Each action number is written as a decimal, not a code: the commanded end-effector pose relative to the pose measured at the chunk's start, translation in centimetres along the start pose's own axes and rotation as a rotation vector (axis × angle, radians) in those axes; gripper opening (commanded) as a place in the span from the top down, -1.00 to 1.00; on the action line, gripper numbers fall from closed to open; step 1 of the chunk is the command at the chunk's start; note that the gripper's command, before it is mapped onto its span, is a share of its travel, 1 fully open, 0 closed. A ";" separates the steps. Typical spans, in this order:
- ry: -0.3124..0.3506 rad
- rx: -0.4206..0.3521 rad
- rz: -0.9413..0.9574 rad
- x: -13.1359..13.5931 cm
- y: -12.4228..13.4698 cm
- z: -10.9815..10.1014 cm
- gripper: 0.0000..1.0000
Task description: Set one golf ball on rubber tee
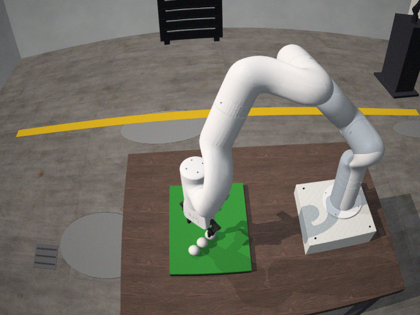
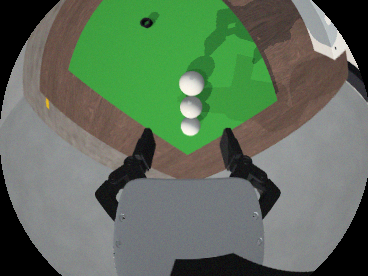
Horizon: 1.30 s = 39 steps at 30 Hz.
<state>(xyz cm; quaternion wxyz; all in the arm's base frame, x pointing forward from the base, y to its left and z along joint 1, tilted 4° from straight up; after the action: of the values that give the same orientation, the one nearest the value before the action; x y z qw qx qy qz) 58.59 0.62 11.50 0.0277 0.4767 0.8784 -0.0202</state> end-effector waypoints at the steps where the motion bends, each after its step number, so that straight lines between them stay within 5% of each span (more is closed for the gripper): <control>1: -0.012 -0.001 0.005 0.9 0.6 -0.2 -1.00; 8: -0.011 -0.002 0.005 0.9 0.7 0.6 -1.00; 12: -0.005 -0.003 0.003 0.9 0.7 7.8 -1.00; 14: -0.005 -0.004 0.003 0.9 0.7 9.7 -1.00; 26: -0.005 -0.004 0.003 0.9 0.7 9.8 -1.00; 27: -0.005 -0.004 0.003 0.9 0.7 9.8 1.00; 39: -0.005 -0.004 0.003 0.9 0.7 9.8 1.00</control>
<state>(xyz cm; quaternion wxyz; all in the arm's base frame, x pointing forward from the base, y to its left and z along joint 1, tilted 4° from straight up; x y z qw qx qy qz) 58.85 1.17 1.52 0.0298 0.4778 0.8777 -0.0201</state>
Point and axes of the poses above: the point where the finger pads meet when closed, its own z axis out along the fingers, its own x axis across the jaws, y = z × x, the point moved 3 cm from there along -z, back along the fingers, and after that the axes turned 5 degrees about z, right-handed, at the moved point
